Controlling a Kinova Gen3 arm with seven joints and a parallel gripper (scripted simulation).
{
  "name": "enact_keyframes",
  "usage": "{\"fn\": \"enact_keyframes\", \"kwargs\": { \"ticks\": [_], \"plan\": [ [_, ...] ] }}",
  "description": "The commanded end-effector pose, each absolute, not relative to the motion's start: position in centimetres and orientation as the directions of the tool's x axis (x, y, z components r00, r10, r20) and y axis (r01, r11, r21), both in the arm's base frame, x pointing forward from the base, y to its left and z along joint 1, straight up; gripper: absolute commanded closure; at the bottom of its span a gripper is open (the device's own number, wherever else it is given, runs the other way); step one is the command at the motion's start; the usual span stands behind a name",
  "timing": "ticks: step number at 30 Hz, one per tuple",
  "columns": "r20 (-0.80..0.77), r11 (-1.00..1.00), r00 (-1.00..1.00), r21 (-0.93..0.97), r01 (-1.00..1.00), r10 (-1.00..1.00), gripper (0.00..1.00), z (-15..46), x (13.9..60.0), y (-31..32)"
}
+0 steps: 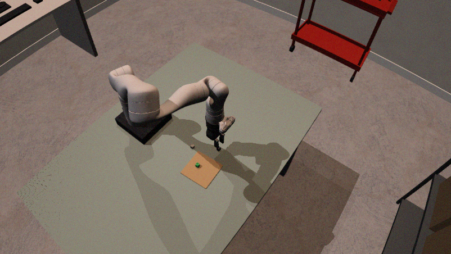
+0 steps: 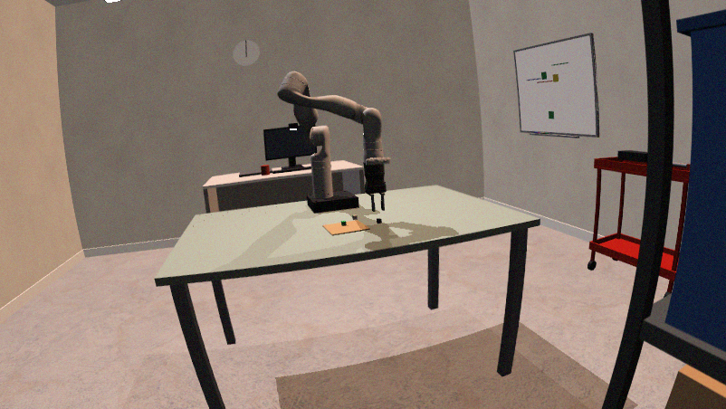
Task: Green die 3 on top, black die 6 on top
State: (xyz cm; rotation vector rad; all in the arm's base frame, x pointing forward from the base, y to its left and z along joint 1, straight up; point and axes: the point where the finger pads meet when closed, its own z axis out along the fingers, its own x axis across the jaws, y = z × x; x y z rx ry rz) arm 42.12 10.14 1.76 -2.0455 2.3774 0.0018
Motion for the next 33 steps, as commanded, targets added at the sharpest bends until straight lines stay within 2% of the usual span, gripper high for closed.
{"fn": "enact_keyframes", "kwargs": {
  "ticks": [1,33],
  "plan": [
    [-0.005,0.147,-0.147,0.001,-0.989,-0.989,0.36,1.3,42.0,10.3],
    [-0.005,0.147,-0.147,0.001,-0.989,-0.989,0.36,-0.6,42.0,10.3]
  ]
}}
